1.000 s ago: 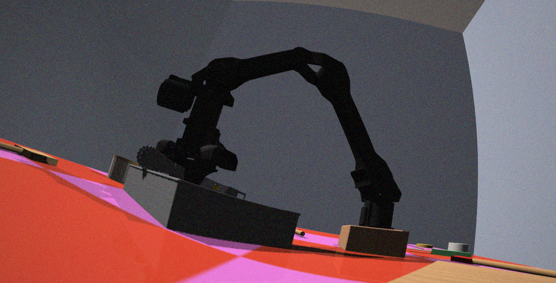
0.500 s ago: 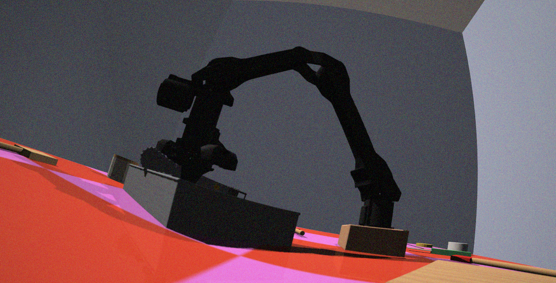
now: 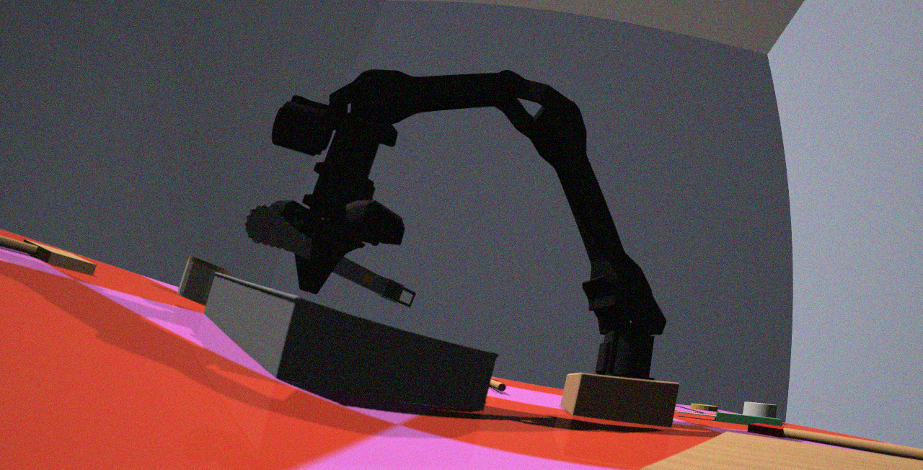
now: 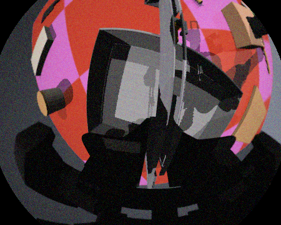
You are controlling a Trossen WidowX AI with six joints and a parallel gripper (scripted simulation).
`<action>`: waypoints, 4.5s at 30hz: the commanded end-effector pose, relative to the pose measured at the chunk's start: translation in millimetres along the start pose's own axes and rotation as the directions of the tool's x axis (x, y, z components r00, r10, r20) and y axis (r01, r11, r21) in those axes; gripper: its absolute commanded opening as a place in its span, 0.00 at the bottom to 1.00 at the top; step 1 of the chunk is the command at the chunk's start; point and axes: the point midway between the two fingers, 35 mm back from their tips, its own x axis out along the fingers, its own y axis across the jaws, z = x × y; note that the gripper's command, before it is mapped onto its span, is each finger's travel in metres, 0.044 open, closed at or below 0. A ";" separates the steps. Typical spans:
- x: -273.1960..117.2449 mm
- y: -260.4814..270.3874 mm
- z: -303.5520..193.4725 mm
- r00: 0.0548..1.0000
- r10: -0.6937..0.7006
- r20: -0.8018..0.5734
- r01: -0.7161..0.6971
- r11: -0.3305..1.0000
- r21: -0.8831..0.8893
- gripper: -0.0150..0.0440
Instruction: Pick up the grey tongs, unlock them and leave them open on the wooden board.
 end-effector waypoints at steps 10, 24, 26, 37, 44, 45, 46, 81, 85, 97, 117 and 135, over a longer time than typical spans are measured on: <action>-6.3 -3.7 -4.0 1.000 0.002 -0.003 -0.002 0.995 -0.100 0.00; -6.9 -25.0 -27.3 1.000 0.000 -0.006 -0.004 0.788 -0.616 0.00; -7.0 -28.3 -30.5 1.000 0.000 -0.007 -0.005 0.735 -0.678 0.00; -8.0 -49.3 -49.5 1.000 -0.003 -0.011 -0.009 0.369 -0.929 0.00; -8.8 -61.6 -59.8 1.000 -0.002 -0.014 -0.014 0.094 -0.995 0.00; -8.8 -63.4 -61.2 1.000 -0.002 -0.014 -0.014 0.054 -0.998 0.00; -8.8 -65.1 -62.5 1.000 -0.002 -0.014 -0.014 0.014 -1.000 0.00; -10.6 -131.3 -104.5 1.000 -0.008 -0.017 -0.011 -0.985 -0.173 0.00; -10.7 -139.4 -108.5 1.000 -0.009 -0.018 -0.009 -1.000 -0.013 0.00; -11.3 -164.3 -119.4 1.000 -0.011 -0.017 -0.002 -0.891 0.454 0.00; -12.3 -207.6 -134.1 1.000 -0.014 -0.017 0.013 -0.288 0.958 0.00; -13.2 -248.0 -143.4 1.000 -0.017 -0.017 0.023 0.421 0.907 0.00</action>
